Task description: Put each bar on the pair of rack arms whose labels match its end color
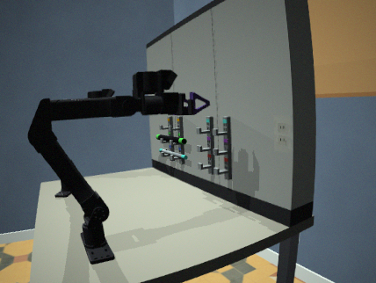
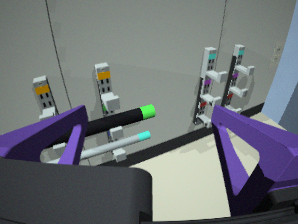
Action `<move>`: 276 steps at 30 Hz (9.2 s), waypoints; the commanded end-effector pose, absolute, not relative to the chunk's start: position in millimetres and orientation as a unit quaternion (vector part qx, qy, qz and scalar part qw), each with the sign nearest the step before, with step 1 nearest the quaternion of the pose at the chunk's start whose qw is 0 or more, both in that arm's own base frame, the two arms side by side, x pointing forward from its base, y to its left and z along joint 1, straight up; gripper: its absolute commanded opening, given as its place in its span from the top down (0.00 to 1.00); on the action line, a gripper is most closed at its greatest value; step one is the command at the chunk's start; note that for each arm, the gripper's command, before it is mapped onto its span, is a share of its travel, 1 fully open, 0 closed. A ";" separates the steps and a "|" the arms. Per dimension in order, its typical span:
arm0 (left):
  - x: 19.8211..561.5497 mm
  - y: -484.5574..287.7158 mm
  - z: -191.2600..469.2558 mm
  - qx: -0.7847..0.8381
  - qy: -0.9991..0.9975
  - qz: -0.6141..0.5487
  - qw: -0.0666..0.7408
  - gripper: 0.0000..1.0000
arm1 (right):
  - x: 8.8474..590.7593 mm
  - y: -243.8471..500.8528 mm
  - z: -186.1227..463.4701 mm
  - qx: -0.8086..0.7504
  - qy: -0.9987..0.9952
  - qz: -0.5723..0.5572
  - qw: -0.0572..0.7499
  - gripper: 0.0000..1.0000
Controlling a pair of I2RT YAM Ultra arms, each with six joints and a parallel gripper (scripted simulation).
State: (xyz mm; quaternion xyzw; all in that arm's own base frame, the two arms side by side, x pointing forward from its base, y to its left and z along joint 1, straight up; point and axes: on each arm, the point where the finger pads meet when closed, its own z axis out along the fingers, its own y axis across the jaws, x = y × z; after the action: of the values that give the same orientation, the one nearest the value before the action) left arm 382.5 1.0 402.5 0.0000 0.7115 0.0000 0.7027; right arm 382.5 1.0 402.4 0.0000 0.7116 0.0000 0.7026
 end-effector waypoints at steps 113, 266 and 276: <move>442.9 70.0 266.6 0.324 0.649 0.518 0.453 0.00 | 404.6 119.3 266.6 -0.428 0.564 -0.434 0.557 0.00; 441.8 225.5 160.8 0.375 0.600 0.600 0.375 0.00 | 409.3 144.4 237.8 -0.497 0.503 -0.503 0.497 0.00; 442.7 227.0 165.3 0.375 0.600 0.600 0.375 0.00 | 409.3 144.4 237.8 -0.497 0.503 -0.503 0.497 0.00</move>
State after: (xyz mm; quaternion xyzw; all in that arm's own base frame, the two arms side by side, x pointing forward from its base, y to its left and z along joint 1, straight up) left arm 436.2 220.1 142.4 0.3829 0.6116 0.5867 0.3676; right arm 410.5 141.3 228.2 -0.5083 0.5070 -0.5021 0.4822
